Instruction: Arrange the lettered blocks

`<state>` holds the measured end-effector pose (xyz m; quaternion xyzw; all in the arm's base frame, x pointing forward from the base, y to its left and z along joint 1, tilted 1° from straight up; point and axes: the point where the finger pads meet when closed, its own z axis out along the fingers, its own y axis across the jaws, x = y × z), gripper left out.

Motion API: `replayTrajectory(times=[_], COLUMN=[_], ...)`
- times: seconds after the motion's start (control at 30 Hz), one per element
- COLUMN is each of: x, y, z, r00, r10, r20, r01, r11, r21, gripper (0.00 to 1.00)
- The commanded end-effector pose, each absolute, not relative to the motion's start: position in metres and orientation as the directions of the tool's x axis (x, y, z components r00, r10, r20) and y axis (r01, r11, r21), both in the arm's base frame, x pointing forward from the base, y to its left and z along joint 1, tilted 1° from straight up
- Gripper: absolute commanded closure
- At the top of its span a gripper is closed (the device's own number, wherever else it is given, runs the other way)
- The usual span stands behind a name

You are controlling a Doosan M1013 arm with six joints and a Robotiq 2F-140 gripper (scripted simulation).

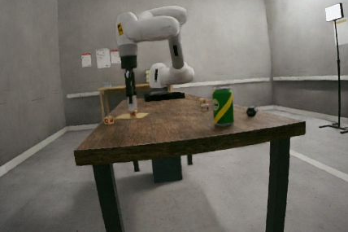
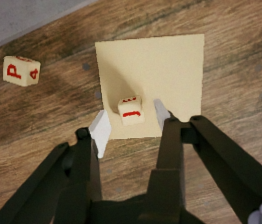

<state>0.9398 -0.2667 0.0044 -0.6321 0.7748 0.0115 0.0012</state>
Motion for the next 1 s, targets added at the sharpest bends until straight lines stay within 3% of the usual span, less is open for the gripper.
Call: replayTrajectory(times=[0.0, 0.9, 0.93, 0.97], x=[0.940, 0.940, 0.940, 0.940], y=[-0.267, -0.266, -0.266, -0.266], z=[-0.001, -0.024, -0.024, -0.024], r00=[-0.201, -0.201, -0.201, -0.201], r10=[-0.979, -0.979, -0.979, -0.979], r20=[-0.017, -0.017, -0.017, -0.017], r01=[-0.980, -0.980, -0.980, -0.980], r11=[0.201, 0.201, 0.201, 0.201], r21=[0.014, 0.014, 0.014, 0.014], gripper=[0.54, 0.54, 0.65, 0.65])
